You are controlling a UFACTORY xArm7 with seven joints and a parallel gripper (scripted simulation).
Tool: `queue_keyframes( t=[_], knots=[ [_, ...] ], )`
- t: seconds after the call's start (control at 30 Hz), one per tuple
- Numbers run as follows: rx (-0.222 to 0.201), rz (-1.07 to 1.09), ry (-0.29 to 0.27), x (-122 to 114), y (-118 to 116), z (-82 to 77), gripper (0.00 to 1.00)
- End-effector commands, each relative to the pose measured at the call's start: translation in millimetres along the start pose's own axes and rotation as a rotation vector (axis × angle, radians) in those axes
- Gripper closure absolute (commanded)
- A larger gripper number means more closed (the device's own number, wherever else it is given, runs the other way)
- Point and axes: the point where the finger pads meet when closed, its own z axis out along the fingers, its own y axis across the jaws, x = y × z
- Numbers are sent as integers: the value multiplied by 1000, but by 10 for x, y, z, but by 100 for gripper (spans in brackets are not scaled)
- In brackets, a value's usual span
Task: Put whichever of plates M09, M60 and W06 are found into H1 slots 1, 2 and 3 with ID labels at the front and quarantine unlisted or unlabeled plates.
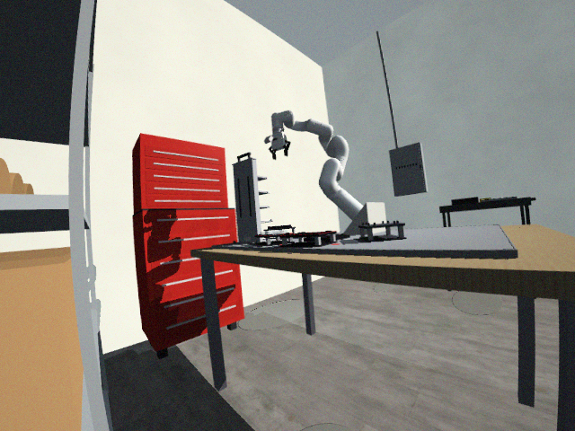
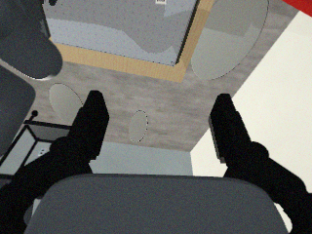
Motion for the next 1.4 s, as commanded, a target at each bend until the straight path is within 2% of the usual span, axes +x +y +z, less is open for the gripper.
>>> queue_keyframes(
  t=[0.0,0.27,0.7,1.37],
  knots=[
    [-3,1,1,239,3,-16,0],
    [-3,1,1,510,3,-16,0],
    [-3,1,1,510,3,-16,0],
    [-3,1,1,510,5,283,0]
  ],
)
